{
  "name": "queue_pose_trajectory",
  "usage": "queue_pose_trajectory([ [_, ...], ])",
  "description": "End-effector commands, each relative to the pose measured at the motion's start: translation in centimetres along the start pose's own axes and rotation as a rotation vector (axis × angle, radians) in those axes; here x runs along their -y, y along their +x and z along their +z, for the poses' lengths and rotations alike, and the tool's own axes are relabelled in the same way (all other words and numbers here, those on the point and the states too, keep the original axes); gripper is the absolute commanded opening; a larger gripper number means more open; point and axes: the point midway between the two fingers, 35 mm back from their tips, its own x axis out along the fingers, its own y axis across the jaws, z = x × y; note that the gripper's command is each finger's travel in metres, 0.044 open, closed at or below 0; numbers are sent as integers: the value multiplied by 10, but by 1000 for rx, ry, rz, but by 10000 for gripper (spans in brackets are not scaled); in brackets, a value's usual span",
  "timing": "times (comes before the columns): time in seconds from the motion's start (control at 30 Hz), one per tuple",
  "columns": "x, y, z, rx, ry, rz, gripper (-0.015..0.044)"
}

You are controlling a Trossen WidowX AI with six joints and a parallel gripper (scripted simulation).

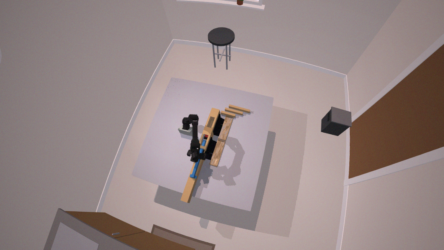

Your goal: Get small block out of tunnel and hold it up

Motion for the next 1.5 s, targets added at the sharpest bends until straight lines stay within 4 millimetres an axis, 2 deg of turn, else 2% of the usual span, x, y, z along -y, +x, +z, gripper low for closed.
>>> queue_pose_trajectory([
  [0.0, 0, 0, -1, -2, 0, -2, 131],
  [0.17, -2, -7, 0, -1, 2, -2, 262],
  [0.4, -7, -36, 7, 0, 8, 1, 440],
  [0.47, -7, -39, 7, 0, 8, 1, 440],
  [0.5, -6, -27, 1, -7, 10, 0, 440],
  [0.63, -8, -40, -38, -4, 9, 0, 440],
  [0.7, -8, -42, -46, -4, 9, 0, 440],
  [1.0, -8, -41, -47, -4, 9, 0, 440],
  [1.47, -4, -20, -50, -4, 9, 1, 440],
])
